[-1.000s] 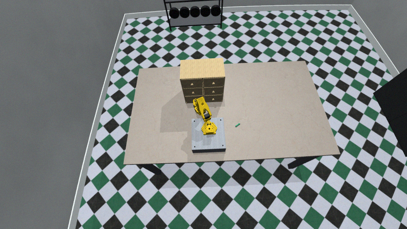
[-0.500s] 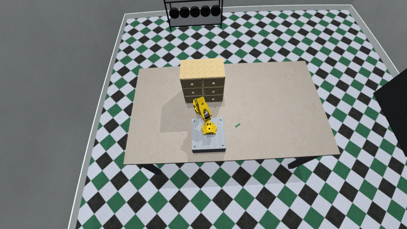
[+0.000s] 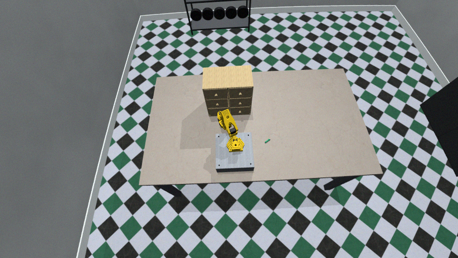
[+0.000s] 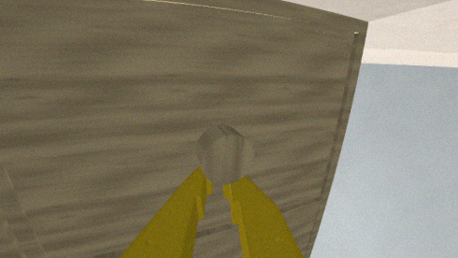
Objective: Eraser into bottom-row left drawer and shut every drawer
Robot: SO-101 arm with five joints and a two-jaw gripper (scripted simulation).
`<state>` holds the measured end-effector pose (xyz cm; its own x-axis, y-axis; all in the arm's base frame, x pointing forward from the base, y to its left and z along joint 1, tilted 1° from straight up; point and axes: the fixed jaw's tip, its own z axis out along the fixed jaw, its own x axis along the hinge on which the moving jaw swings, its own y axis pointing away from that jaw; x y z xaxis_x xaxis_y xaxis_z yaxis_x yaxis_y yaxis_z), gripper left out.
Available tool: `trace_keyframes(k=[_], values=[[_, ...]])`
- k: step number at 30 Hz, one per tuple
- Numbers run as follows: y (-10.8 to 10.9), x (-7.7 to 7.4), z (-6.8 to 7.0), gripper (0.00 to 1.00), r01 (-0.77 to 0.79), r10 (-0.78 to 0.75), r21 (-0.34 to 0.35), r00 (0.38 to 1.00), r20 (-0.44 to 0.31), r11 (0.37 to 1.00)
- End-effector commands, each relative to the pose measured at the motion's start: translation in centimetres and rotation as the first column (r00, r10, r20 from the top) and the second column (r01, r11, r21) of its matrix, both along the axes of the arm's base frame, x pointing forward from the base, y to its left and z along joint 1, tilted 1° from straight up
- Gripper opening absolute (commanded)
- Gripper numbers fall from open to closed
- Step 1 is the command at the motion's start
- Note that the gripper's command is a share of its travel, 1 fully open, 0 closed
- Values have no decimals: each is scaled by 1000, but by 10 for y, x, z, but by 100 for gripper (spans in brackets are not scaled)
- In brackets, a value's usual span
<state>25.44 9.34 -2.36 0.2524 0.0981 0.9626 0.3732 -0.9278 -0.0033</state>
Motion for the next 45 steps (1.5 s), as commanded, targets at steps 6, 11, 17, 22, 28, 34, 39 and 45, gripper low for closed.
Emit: trace_keyframes(k=[6, 11, 17, 22, 28, 34, 39, 45], values=[[-5, 2, -1, 2, 17, -17, -8, 1000, -3, 1000], [-5, 2, -1, 6, 17, -17, -8, 1000, -3, 1000], [-5, 2, -1, 10, 17, -17, -8, 1000, -3, 1000], [-5, 2, -1, 13, 17, -17, -8, 1000, -3, 1000], [-5, 2, -1, 16, 17, -17, -8, 1000, -3, 1000], [-5, 2, -1, 20, 17, -17, -8, 1000, -3, 1000], [-4, -1, -1, 21, 14, -14, -10, 1000, -10, 1000], [-3, -14, -2, 21, -8, 8, -18, 999, -48, 1000]])
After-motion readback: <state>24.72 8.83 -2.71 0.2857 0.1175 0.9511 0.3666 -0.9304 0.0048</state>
